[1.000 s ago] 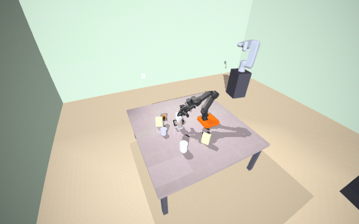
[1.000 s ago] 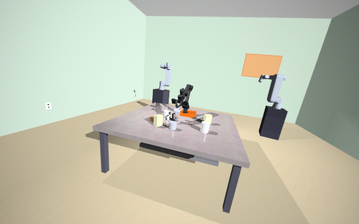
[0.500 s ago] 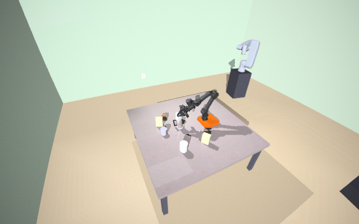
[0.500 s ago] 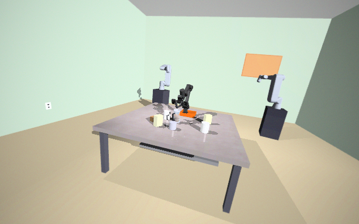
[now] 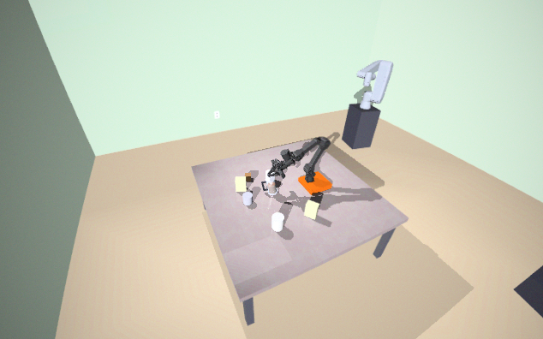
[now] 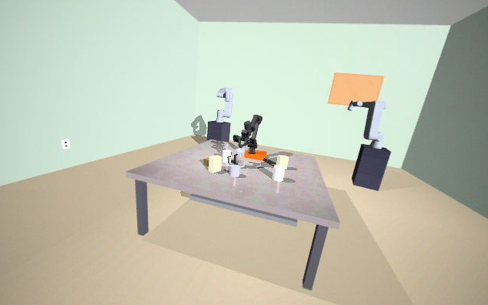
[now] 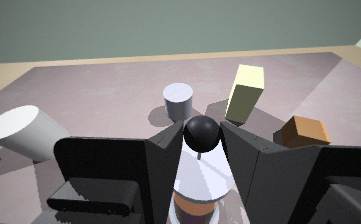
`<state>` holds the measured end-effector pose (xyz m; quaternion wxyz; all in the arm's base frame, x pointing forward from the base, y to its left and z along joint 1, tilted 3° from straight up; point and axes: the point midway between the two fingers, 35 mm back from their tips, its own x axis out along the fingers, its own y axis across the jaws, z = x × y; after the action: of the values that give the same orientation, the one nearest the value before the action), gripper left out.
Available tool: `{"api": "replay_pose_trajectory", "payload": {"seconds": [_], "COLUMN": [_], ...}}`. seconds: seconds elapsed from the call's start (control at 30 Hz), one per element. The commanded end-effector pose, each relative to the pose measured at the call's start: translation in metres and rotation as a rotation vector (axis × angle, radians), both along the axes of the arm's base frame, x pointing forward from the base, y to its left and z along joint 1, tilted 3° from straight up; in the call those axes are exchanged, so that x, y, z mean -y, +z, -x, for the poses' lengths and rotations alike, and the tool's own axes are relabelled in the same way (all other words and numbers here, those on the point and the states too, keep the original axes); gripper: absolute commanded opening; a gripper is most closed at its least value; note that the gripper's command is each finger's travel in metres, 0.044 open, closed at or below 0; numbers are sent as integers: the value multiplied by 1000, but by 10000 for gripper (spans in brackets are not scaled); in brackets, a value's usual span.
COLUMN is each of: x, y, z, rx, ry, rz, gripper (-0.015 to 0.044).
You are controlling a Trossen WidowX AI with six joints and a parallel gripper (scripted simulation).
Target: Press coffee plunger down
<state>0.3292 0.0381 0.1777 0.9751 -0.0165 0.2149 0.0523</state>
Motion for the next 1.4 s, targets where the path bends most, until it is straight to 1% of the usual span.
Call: {"api": "replay_pose_trajectory", "payload": {"seconds": [0.0, 1.2, 1.37], "x": [0, 0, 0], "y": [-9, -8, -3], "z": [0, -4, -3], "rx": [-29, -29, -12], "ry": [3, 3, 0], "rz": [8, 8, 2], "gripper": [120, 120, 120]}}
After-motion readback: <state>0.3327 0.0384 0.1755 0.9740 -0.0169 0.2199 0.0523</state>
